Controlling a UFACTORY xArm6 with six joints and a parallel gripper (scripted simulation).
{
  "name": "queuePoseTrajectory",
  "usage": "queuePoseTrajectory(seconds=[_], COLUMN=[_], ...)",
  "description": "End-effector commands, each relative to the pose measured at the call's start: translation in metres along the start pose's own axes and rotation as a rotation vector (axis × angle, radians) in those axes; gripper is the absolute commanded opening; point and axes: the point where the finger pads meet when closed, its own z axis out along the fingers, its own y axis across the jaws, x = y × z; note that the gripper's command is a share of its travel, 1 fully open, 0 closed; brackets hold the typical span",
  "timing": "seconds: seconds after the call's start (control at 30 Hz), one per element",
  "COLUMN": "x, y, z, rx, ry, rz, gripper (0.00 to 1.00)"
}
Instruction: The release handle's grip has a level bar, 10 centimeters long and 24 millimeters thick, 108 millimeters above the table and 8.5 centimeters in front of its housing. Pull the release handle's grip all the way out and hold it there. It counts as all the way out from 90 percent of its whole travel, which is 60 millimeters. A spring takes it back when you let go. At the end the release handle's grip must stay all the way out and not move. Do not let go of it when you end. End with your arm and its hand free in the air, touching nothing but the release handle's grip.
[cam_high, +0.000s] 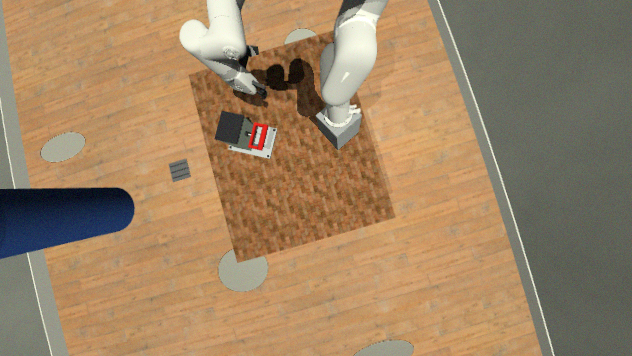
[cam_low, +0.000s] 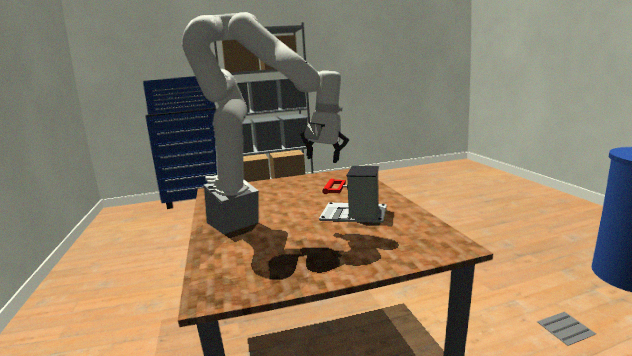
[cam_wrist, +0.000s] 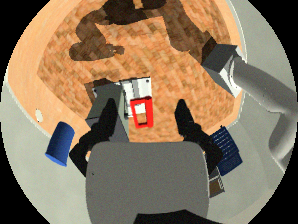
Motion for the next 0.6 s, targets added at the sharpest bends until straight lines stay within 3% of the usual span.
queuePoseTrajectory(seconds=[0.0, 0.13, 0.57], x=[-0.054, -0.096, -0.133], y=[0.003, 0.021, 0.022], z=[0.026, 0.047, 0.049], rx=[0.001, 0.003, 0.100], ry=[-0.016, -0.029, -0.072], rz=[-0.113, -0.204, -0.115], gripper=[1.00, 1.00, 1.00])
